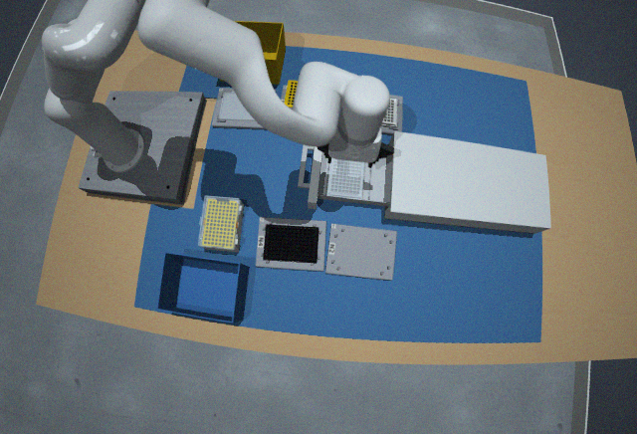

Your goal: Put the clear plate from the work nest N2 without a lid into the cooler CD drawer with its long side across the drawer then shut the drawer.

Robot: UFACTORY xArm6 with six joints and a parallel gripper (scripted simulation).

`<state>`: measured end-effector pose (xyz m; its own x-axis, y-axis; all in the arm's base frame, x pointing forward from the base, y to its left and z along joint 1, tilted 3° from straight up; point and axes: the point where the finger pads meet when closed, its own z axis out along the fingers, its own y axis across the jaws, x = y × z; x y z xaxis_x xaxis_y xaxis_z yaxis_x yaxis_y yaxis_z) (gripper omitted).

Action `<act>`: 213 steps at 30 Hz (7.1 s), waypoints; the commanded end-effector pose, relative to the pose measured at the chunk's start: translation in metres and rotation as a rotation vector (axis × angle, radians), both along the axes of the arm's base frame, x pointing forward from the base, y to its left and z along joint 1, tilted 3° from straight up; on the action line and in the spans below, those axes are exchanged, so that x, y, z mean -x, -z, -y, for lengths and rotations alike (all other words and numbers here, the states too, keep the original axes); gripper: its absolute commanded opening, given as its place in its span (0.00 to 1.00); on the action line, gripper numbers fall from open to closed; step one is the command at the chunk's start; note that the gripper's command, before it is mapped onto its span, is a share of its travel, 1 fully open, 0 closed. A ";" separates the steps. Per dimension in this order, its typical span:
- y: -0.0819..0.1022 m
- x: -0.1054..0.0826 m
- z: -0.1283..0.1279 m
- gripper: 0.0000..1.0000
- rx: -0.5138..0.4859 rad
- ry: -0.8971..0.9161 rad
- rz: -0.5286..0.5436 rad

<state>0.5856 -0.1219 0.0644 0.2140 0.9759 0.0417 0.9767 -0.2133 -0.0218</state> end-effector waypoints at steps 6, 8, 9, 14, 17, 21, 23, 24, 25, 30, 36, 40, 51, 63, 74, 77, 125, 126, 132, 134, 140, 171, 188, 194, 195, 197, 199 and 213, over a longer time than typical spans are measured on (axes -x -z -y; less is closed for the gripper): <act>-0.017 -0.002 0.001 1.00 0.001 0.000 0.005; -0.019 -0.002 0.001 1.00 0.001 0.000 0.005; -0.019 -0.002 0.001 1.00 0.001 0.000 0.005; -0.027 -0.002 0.002 1.00 0.001 0.000 0.005; -0.032 -0.002 0.002 1.00 0.001 0.000 0.005; -0.038 -0.002 0.002 1.00 0.001 0.000 0.005; -0.038 -0.002 0.002 1.00 0.001 0.000 0.005; -0.038 -0.002 0.002 1.00 0.001 0.000 0.005; -0.038 -0.002 0.002 1.00 0.001 0.000 0.005; -0.037 0.008 0.000 0.00 0.001 0.000 0.005; -0.033 0.037 -0.007 0.00 0.001 0.000 0.005; -0.030 0.056 -0.011 0.00 0.001 0.000 0.005; -0.024 0.100 -0.021 0.00 0.001 0.000 0.005; -0.017 0.148 -0.032 0.00 0.001 0.000 0.004; -0.016 0.148 -0.032 0.00 0.001 0.000 0.004; -0.014 0.148 -0.032 0.00 0.001 0.000 0.004; 0.059 0.149 -0.035 0.00 0.001 0.000 0.004; 0.061 0.149 -0.035 0.00 0.001 0.000 0.004; 0.068 0.149 -0.036 0.00 0.001 0.000 0.004; 0.071 0.149 -0.036 0.00 0.001 0.000 0.004; 0.073 0.149 -0.036 0.00 0.001 0.000 0.004; 0.073 0.114 -0.028 0.00 0.001 0.000 0.004; 0.074 0.091 -0.023 0.00 0.001 0.000 0.004; 0.074 0.081 -0.021 0.00 0.001 0.000 0.005; 0.074 0.081 -0.021 0.00 0.001 0.000 0.005; 0.074 0.079 -0.021 0.00 0.001 0.000 0.005; 0.074 0.079 -0.020 0.00 0.001 0.000 0.005; 0.074 0.059 -0.016 0.00 0.001 0.000 0.005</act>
